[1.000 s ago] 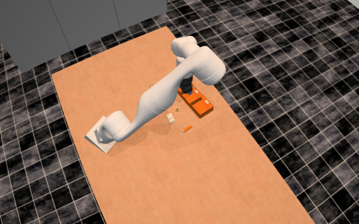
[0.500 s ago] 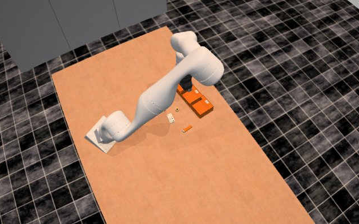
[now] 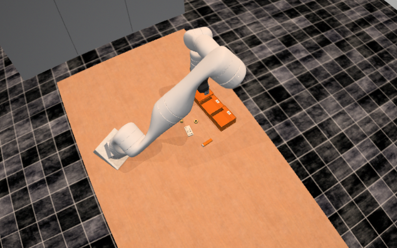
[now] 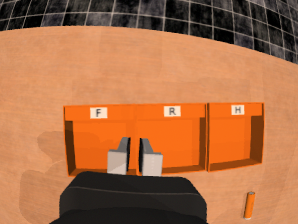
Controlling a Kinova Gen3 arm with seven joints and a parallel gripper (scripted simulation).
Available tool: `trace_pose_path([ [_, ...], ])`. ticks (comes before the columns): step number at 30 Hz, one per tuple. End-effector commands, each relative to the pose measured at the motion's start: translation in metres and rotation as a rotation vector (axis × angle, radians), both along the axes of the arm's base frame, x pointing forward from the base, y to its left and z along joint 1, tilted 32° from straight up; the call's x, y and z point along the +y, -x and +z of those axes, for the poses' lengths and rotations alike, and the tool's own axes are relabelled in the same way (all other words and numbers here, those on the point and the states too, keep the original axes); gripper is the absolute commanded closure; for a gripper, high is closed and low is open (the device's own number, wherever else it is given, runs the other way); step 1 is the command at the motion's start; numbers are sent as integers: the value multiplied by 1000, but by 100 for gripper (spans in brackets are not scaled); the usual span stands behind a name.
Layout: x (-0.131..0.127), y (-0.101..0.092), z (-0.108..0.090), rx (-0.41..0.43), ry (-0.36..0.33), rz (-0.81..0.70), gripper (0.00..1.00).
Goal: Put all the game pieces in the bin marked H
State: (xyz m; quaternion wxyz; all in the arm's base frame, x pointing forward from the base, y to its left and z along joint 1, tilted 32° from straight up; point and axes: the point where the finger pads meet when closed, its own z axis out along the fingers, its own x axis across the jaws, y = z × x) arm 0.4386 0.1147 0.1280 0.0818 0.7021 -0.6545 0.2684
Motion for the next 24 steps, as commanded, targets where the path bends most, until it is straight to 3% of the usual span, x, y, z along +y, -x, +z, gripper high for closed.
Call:
trace_pose_path([
  [1, 10, 3, -8, 13, 4, 16, 69],
  [9, 43, 6, -27, 13, 4, 16, 69],
  [18, 43, 6, -27, 13, 4, 16, 69],
  [24, 36, 2, -41, 13, 4, 16, 69],
])
